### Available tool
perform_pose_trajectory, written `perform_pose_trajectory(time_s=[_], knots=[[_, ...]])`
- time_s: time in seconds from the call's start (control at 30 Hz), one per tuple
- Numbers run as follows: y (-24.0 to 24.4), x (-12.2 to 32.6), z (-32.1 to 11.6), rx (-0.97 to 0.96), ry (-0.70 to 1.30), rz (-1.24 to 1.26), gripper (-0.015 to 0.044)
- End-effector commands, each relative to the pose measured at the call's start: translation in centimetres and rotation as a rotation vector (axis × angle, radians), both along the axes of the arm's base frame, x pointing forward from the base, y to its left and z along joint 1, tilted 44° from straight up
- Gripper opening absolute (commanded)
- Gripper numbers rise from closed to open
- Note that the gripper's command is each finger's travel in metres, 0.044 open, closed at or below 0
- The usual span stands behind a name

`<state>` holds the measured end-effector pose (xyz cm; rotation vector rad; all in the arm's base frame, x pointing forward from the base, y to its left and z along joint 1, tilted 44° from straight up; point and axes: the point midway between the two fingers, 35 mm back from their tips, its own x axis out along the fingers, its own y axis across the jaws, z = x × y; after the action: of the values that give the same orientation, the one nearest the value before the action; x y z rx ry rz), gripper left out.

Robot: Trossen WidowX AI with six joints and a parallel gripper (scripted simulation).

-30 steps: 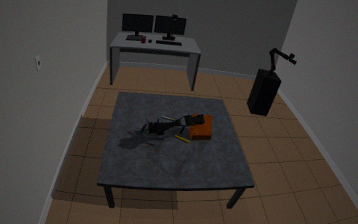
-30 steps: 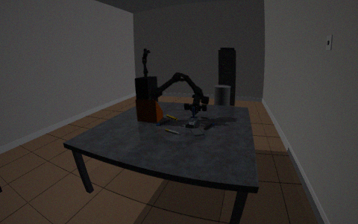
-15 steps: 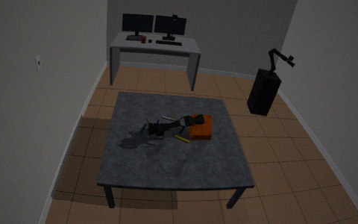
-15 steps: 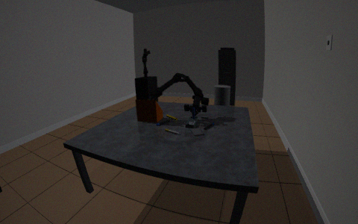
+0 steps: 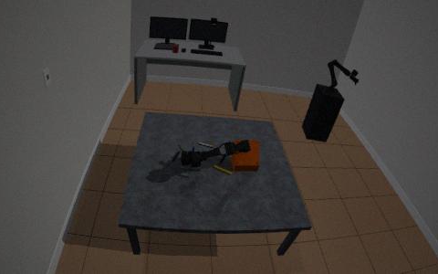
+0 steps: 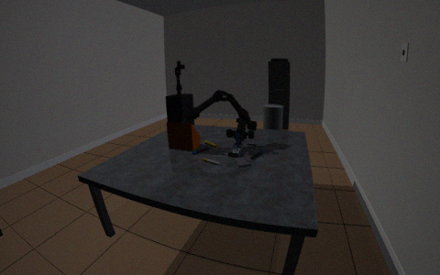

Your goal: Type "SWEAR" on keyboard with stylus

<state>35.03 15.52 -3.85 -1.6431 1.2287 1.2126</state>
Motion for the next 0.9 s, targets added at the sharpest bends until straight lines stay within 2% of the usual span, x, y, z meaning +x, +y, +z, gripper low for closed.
perform_pose_trajectory(time_s=[0.0,0.37,0.63,0.77,0.87], knots=[[0.1,0.0,-0.2,0.000,-0.002,-0.005,0.0081],[0.0,0.0,0.0,0.000,-0.002,-0.005,0.0081],[-2.6,0.7,2.7,-0.001,-0.003,-0.005,0.0081],[-2.4,0.7,2.3,0.003,-0.002,-0.013,0.0085],[-2.4,0.7,2.3,0.003,-0.002,-0.013,0.0065]])
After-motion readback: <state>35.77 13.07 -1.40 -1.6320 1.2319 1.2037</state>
